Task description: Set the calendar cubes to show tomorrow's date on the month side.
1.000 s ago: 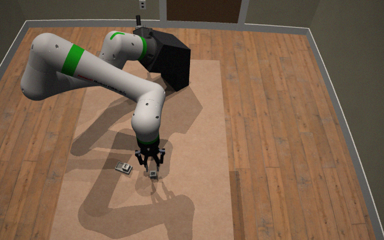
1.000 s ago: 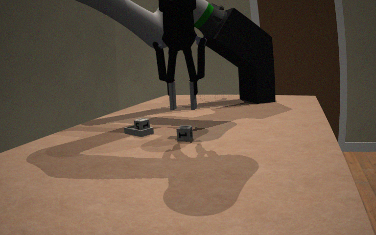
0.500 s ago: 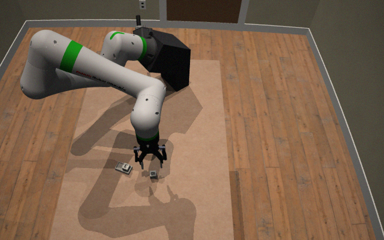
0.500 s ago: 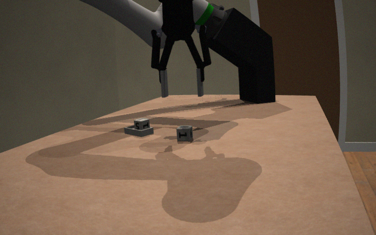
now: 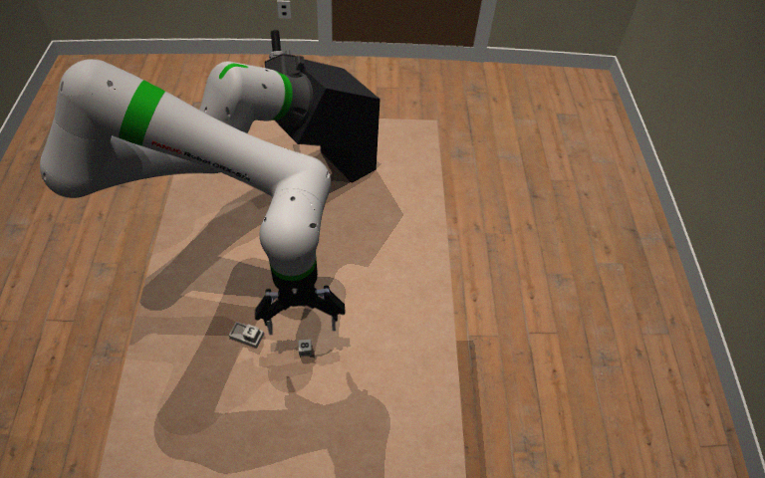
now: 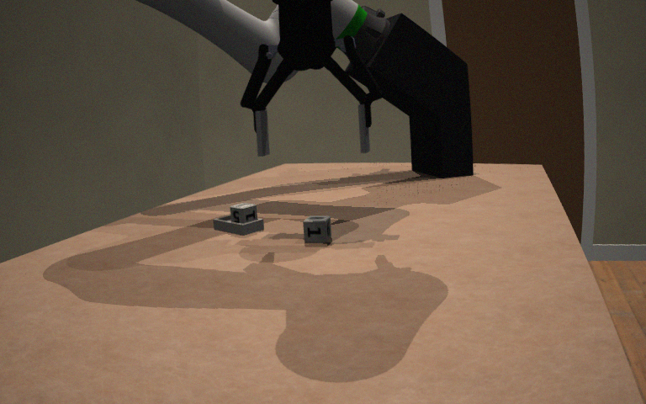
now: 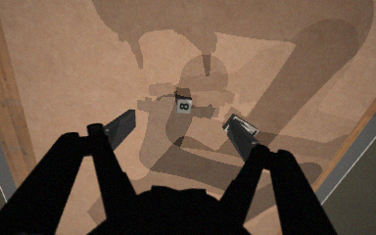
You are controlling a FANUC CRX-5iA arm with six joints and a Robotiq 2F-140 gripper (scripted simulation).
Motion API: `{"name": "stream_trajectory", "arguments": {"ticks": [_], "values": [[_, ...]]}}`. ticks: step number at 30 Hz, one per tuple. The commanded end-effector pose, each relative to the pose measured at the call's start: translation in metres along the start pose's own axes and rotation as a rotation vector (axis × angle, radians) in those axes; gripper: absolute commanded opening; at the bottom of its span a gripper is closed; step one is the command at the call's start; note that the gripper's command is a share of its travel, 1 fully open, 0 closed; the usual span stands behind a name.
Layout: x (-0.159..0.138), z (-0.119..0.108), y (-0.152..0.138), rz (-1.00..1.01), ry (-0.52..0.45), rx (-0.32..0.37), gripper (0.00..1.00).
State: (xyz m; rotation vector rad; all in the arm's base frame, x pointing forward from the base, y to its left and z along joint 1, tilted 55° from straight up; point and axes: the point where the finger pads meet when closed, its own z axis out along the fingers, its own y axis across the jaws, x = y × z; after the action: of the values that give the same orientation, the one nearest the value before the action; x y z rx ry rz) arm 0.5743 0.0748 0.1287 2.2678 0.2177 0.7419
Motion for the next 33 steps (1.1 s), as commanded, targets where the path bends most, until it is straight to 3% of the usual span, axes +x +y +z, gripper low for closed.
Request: {"name": "stream_trajectory", "arguments": {"ticks": [1, 8, 11, 26, 33], "values": [[0.0001, -0.0002, -0.0002, 0.001, 0.0, 0.0, 1.0], [0.0002, 0.0003, -0.0001, 0.11, 0.0, 0.0, 1.0], [0.0003, 0.0012, 0.0001, 0.279, 0.0, 0.0, 1.0], [0.0005, 0.0033, 0.0004, 0.683, 0.0, 0.0, 1.0], [0.0007, 0.0047, 0.0006, 0.961, 0.0, 0.0, 1.0]]}}
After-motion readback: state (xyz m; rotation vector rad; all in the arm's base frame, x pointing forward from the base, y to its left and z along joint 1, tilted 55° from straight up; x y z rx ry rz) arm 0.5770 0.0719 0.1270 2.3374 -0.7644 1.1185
